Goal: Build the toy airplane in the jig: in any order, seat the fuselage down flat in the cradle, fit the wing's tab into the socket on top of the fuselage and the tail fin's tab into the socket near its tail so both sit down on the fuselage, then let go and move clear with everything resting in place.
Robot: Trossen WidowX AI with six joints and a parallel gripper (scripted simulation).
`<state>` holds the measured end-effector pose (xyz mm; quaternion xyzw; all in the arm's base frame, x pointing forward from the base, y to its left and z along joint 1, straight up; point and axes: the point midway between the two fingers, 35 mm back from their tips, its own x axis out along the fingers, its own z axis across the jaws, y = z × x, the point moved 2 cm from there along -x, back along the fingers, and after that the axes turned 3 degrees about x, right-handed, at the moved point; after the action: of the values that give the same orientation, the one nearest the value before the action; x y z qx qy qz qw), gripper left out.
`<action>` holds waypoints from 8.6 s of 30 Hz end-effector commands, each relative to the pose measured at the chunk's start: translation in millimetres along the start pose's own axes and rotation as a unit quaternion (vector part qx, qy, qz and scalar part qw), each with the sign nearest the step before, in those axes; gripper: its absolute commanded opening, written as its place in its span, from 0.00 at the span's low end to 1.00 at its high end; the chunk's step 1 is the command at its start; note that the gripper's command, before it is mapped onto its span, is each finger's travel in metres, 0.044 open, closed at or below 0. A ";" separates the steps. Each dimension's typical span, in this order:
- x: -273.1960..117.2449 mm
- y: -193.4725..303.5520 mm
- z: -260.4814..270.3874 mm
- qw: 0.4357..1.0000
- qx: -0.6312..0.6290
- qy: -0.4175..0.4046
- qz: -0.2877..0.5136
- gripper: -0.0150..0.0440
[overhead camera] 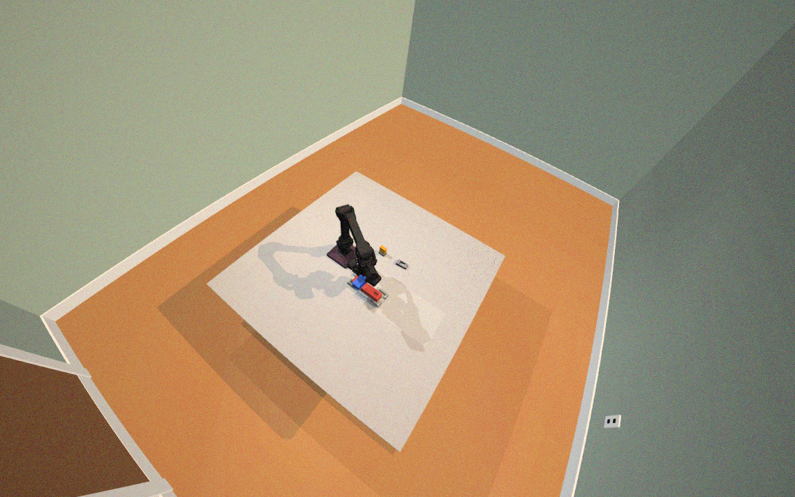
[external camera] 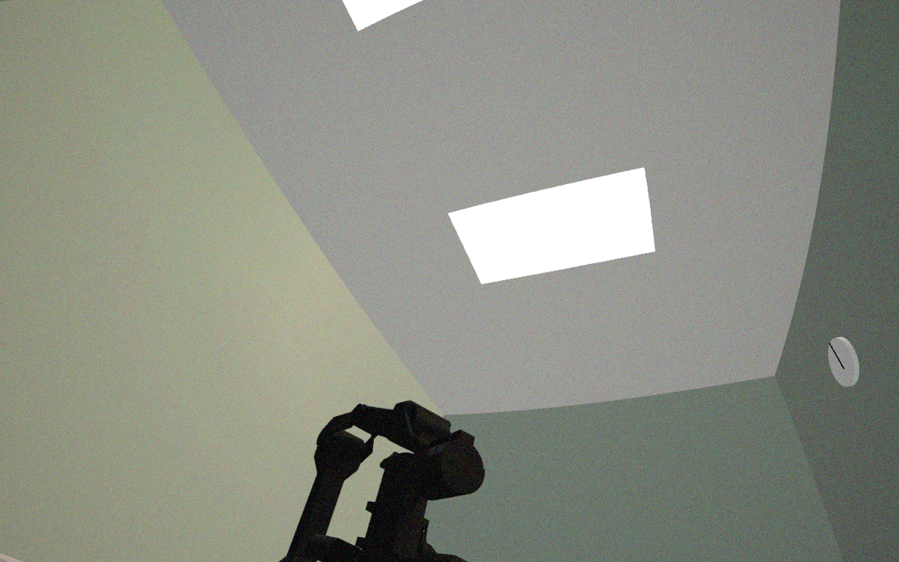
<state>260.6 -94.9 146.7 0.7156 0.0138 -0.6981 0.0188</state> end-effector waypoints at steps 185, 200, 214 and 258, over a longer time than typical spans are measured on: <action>76.3 -262.7 79.9 0.698 0.716 -0.010 -0.005 1.00; 78.7 -262.6 80.2 0.698 0.716 -0.010 -0.005 0.47; 71.2 -263.8 78.5 0.698 0.716 -0.010 -0.005 0.25; -53.3 -258.7 75.8 0.698 0.716 -0.010 -0.005 0.25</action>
<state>169.9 161.3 193.9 0.5071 -0.4868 -0.5034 -0.5024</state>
